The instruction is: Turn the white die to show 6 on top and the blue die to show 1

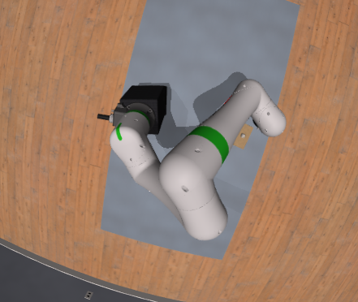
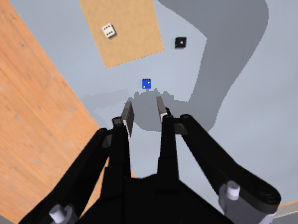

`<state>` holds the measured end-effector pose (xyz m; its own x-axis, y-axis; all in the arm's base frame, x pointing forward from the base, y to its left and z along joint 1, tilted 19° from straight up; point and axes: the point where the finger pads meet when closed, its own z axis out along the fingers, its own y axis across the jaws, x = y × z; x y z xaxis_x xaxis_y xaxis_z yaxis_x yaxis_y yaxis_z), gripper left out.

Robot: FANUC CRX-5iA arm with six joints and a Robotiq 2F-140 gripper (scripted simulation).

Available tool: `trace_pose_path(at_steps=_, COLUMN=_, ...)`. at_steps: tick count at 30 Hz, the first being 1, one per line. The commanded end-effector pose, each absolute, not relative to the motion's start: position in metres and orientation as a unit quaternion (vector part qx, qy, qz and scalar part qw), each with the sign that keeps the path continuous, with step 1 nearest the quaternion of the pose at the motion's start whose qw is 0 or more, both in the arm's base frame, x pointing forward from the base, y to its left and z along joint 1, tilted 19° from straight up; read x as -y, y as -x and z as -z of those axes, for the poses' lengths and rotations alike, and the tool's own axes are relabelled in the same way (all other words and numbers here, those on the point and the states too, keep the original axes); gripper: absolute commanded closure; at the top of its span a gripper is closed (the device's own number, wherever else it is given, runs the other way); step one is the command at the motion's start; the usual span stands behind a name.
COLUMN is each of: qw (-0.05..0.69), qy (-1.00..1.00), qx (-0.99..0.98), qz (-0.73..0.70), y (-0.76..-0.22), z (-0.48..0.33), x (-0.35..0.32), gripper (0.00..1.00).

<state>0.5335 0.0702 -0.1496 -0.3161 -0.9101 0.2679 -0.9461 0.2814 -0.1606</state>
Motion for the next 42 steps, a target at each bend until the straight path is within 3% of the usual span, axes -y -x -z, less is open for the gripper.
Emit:
trace_pose_path(at_steps=1, qw=0.067, qy=-0.579, qx=0.798, qz=-0.152, y=-0.533, z=0.15, x=-0.071, gripper=0.0)
trace_pose_path(at_steps=18, qw=0.07, qy=-0.565, qx=0.809, qz=-0.144, y=-0.528, z=0.191, x=-0.053, gripper=0.0)
trace_pose_path(at_steps=19, qw=0.07, qy=-0.565, qx=0.809, qz=-0.144, y=-0.528, z=0.191, x=-0.053, gripper=0.79)
trace_pose_path(at_steps=42, qw=0.07, qy=-0.565, qx=0.809, qz=-0.144, y=-0.528, z=0.191, x=-0.053, gripper=0.79)
